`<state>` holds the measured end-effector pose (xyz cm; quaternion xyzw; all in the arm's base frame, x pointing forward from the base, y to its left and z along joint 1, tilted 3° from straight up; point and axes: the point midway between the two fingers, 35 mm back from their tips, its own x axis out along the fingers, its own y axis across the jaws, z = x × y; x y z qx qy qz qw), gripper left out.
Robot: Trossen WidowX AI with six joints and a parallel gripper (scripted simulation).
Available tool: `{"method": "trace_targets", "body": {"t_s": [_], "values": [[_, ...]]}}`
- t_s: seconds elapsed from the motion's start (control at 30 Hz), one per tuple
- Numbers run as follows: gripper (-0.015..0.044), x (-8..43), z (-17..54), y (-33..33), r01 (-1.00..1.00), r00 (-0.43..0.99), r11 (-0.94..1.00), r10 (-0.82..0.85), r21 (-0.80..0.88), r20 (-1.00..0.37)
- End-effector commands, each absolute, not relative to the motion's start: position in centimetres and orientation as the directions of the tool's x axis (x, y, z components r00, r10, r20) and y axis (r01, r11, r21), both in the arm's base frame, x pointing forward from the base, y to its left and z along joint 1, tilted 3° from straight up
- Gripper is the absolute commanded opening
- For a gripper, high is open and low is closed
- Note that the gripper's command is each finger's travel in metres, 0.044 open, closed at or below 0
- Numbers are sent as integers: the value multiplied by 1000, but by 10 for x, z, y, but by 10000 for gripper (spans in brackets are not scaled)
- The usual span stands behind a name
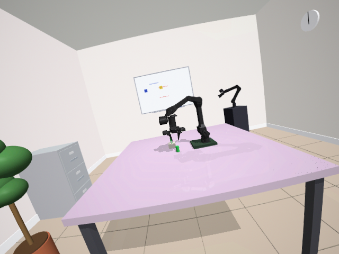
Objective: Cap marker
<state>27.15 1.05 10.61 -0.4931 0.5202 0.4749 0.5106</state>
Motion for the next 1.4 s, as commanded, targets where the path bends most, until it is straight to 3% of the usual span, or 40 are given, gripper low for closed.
{"method": "trace_targets", "body": {"t_s": [0.0,1.37], "values": [[242,268,90,11,-998,-11,65,-33,9,-999],[242,268,23,11,-998,-11,65,-33,9,-999]]}}
